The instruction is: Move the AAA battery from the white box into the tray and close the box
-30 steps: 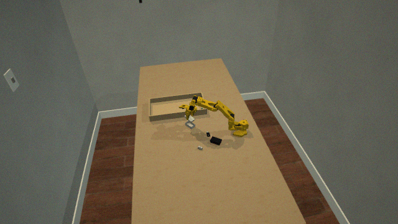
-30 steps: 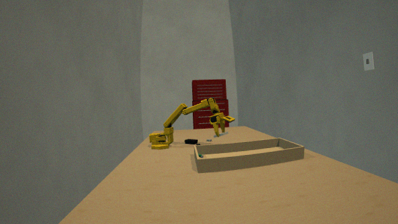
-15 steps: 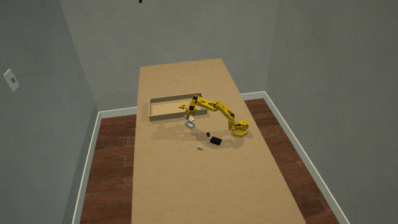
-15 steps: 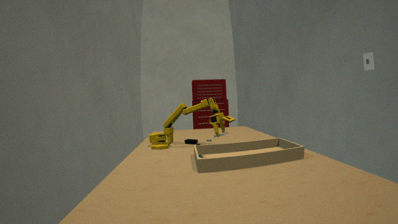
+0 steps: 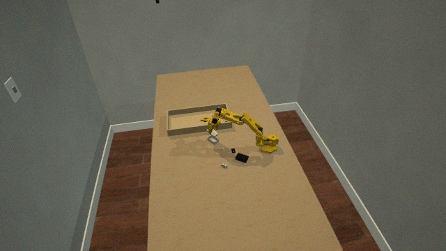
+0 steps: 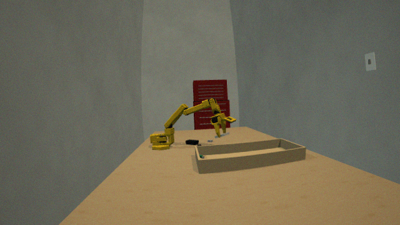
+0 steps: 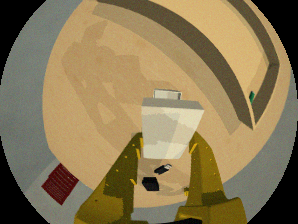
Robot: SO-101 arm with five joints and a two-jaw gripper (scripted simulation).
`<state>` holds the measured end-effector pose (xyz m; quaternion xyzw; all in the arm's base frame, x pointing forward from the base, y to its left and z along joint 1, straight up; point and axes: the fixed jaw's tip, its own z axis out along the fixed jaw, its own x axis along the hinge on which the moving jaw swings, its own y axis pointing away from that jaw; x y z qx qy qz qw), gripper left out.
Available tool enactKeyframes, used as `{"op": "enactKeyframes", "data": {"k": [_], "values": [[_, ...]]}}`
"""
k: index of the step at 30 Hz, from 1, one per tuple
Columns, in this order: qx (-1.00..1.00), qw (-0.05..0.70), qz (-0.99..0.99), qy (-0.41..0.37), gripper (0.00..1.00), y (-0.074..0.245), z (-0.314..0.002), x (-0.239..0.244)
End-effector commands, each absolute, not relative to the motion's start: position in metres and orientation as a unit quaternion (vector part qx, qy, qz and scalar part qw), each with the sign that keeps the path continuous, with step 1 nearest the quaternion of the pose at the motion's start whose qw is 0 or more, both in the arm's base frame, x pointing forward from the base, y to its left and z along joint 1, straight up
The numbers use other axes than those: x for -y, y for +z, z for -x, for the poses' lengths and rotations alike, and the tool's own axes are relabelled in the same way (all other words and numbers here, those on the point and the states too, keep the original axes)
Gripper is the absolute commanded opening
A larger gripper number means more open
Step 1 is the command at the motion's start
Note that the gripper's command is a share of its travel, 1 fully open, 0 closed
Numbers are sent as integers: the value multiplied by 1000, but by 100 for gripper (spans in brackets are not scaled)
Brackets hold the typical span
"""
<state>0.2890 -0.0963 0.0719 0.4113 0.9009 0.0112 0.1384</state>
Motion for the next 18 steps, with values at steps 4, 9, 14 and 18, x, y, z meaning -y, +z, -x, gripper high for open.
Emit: {"op": "enactKeyframes", "data": {"k": [4,9,14,18], "values": [[-896,178,-407,13,20,89,-295,101],[-896,178,-407,13,20,89,-295,101],[-896,178,-407,13,20,88,-295,101],[-896,176,-408,13,20,87,-295,101]]}}
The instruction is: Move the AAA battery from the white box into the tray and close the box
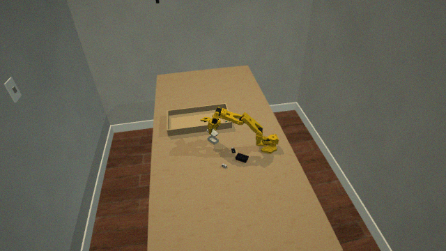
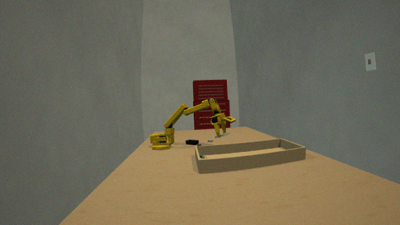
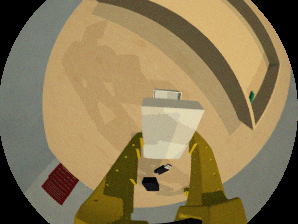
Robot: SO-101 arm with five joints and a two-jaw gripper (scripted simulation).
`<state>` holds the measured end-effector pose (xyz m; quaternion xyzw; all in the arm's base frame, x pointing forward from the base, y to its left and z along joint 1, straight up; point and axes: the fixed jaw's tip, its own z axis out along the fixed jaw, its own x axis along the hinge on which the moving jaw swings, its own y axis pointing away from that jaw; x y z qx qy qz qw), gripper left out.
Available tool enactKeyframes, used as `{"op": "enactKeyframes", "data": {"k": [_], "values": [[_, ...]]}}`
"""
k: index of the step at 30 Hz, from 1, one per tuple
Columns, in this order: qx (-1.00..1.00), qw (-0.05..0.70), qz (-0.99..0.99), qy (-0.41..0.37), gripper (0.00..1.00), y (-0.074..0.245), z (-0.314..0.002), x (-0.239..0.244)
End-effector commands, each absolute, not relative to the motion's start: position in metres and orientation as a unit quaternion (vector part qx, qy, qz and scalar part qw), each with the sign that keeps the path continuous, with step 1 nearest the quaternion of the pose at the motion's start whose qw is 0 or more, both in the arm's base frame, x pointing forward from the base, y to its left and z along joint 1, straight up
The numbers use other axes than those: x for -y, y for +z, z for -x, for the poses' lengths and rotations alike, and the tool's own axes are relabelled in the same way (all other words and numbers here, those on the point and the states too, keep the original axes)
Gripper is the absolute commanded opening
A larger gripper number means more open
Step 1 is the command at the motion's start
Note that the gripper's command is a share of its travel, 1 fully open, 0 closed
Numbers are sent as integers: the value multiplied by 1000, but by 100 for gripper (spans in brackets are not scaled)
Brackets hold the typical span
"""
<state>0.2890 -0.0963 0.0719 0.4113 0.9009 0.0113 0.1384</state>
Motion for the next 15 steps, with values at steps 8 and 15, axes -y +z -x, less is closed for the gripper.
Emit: {"op": "enactKeyframes", "data": {"k": [8,15], "values": [[-896,172,-409,13,20,84,-295,101],[-897,165,-411,13,20,78,-295,101]]}}
